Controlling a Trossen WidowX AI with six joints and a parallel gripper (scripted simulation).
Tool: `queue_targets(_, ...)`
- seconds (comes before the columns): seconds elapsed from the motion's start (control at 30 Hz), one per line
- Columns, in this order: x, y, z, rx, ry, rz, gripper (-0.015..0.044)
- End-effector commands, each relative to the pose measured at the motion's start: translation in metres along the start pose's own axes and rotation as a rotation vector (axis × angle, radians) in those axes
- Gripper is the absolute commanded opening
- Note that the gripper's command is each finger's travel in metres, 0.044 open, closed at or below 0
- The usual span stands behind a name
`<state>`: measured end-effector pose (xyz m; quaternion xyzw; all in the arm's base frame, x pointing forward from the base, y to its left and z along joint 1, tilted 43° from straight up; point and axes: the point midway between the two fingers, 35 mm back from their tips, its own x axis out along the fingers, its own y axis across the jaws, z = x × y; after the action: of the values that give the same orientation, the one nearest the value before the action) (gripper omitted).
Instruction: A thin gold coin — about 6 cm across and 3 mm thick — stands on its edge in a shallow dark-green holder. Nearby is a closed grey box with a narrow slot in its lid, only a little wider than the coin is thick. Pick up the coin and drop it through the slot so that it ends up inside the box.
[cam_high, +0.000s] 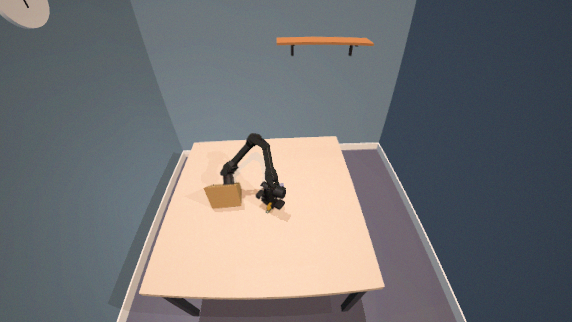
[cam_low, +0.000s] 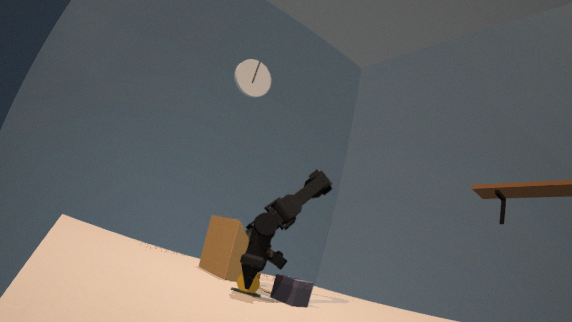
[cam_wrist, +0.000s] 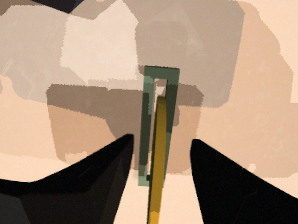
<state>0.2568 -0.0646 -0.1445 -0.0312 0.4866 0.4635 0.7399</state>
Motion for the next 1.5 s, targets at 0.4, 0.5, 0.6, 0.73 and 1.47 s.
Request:
queue_targets(0.4, 0.007, 0.004, -0.001, 0.01, -0.004, 0.009, 0.0)
queue_targets(0.5, 0.007, 0.004, -0.001, 0.01, -0.004, 0.009, 0.0)
queue_targets(0.6, 0.006, 0.004, -0.001, 0.01, -0.004, 0.009, 0.0)
queue_targets(0.73, -0.002, 0.002, -0.001, 0.01, -0.003, 0.008, 0.0)
queue_targets(1.47, -0.057, -0.001, -0.002, 0.011, 0.001, 0.004, 0.0)
